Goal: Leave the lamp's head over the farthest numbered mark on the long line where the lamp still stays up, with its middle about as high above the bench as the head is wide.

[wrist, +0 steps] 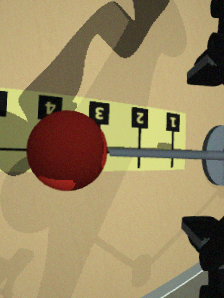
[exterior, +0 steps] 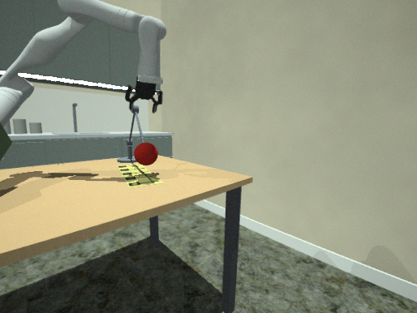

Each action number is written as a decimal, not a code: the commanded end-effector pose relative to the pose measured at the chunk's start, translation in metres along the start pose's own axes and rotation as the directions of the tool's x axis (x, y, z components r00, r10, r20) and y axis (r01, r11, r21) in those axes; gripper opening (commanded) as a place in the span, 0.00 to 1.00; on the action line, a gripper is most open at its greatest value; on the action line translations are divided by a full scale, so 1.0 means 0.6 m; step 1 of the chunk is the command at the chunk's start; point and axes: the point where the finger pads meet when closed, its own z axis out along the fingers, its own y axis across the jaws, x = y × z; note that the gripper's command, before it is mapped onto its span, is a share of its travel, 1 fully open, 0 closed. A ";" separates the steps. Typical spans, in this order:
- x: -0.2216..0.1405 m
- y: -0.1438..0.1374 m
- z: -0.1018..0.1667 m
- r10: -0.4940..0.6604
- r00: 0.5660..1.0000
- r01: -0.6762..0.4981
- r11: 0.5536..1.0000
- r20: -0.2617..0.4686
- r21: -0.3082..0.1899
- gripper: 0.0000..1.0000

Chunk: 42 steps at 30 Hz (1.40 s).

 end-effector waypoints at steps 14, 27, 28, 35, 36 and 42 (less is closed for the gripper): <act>-0.001 0.000 -0.002 -0.001 1.000 0.001 1.000 -0.001 0.002 1.00; -0.013 -0.002 0.003 0.001 0.997 0.000 1.000 -0.075 0.015 1.00; -0.014 -0.003 0.004 0.002 0.996 0.000 1.000 -0.085 0.016 1.00; -0.023 -0.004 0.007 0.004 0.990 0.000 1.000 -0.140 0.026 1.00; -0.023 -0.004 0.007 0.004 0.990 0.000 1.000 -0.140 0.026 1.00; -0.017 -0.005 0.035 0.005 0.991 -0.002 1.000 -0.137 0.026 1.00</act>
